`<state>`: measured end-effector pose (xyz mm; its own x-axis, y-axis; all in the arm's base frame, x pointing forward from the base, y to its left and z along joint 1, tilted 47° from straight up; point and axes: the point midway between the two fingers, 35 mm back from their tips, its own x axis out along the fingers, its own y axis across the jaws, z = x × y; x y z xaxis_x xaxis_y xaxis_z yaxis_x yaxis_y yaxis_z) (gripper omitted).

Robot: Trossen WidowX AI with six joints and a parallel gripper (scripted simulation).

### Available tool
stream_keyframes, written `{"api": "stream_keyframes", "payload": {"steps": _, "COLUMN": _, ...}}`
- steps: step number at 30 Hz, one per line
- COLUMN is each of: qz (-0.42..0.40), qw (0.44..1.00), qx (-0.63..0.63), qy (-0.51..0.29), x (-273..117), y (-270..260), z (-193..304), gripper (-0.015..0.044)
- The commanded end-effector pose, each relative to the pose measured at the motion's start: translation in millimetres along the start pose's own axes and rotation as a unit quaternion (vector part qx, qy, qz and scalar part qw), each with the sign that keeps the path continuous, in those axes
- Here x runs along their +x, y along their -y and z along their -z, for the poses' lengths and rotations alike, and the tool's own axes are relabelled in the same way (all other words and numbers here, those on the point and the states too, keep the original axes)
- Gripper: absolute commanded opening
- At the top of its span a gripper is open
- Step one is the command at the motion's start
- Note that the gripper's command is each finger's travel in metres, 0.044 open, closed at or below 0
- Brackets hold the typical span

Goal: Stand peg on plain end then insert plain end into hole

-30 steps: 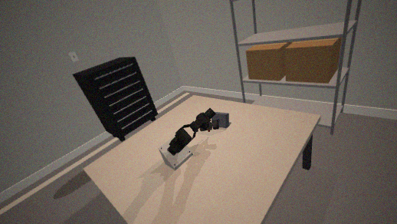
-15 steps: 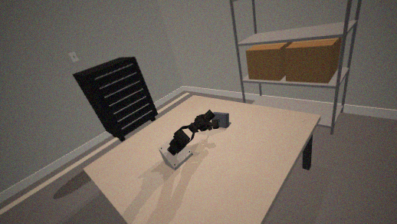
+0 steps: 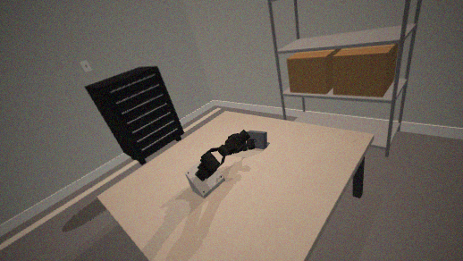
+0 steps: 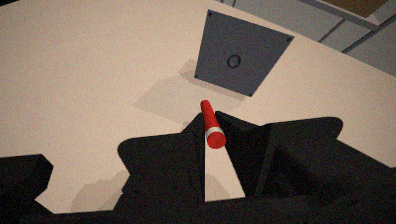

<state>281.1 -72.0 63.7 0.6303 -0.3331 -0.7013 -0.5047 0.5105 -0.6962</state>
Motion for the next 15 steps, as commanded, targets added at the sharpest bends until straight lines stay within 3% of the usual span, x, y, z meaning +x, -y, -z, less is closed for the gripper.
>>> {"api": "stream_keyframes", "payload": {"steps": 1, "qz": 0.009, "qw": 1.0, "qx": -0.007, "qy": 0.011, "x": -0.6, "y": 0.0, "z": 0.2, "gripper": 0.0}}
{"api": "stream_keyframes", "payload": {"steps": 15, "qz": 0.044, "qw": 0.997, "qx": -0.035, "qy": 0.048, "x": -2.4, "y": 2.8, "z": -3.0, "gripper": 0.0}}
